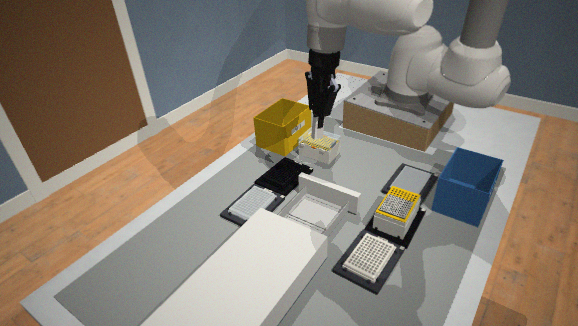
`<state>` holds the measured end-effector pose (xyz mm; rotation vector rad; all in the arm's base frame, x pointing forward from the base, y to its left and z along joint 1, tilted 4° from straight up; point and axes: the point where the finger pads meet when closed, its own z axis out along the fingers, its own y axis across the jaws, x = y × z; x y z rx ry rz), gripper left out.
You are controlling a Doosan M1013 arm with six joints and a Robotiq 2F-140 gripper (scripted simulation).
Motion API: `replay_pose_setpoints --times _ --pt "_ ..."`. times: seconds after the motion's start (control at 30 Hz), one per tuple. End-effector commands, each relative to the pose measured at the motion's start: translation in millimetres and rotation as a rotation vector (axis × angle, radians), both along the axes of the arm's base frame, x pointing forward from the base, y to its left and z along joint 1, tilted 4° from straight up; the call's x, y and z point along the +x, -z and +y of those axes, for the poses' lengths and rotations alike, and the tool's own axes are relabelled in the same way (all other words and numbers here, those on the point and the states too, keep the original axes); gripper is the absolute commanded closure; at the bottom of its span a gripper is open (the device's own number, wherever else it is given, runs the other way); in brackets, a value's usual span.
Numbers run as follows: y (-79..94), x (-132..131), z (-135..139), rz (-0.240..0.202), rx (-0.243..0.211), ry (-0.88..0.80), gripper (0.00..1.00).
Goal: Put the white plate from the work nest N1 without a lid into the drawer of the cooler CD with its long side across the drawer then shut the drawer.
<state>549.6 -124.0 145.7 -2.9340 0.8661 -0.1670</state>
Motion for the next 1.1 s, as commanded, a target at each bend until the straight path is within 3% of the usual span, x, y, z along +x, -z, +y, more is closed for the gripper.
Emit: replay_pose_setpoints --times 0.0,0.57,1.07 --pt "-0.6 -14 10 0.018 -0.001 -0.077 1.0" --pt "-2.8 -74 47 0.099 0.004 -0.445 1.0" --pt "-3.2 -83 52 0.1 0.004 -0.448 1.0"
